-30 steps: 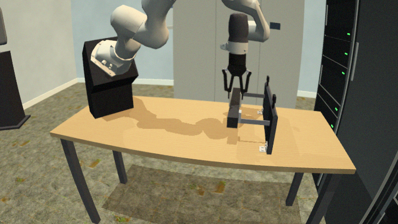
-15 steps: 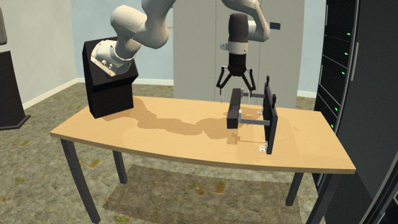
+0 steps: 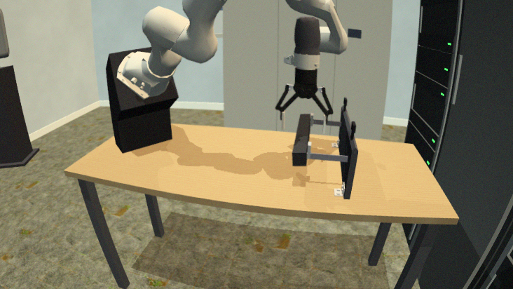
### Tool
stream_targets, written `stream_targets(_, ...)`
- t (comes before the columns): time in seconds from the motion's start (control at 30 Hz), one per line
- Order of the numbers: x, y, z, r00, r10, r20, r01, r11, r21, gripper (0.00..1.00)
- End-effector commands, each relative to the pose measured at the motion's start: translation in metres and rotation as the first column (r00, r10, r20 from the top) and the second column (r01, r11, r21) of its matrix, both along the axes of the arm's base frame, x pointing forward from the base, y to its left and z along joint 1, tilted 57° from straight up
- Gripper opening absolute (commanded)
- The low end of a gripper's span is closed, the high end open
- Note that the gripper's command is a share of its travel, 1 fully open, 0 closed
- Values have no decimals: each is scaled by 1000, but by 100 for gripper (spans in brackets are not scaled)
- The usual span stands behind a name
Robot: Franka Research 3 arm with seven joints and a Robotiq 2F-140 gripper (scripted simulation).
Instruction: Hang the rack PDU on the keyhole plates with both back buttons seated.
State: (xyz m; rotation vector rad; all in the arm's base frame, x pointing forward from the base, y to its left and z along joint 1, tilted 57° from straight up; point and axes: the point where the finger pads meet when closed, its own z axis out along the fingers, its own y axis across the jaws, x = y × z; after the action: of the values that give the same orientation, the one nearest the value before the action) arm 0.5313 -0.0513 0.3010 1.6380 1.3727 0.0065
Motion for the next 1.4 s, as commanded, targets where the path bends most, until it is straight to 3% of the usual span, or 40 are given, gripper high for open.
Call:
stream_targets(0.0,0,1,1,1000,3,-2,-3,1000,-2,100)
stream_targets(0.4,-1,3,2,1000,3,-2,-3,1000,-2,100)
stream_targets(1.0,-33,41,34,1000,3,-2,-3,1000,-2,100)
stream_targets(1.37,-35,42,34,1000,3,-2,-3,1000,-2,100)
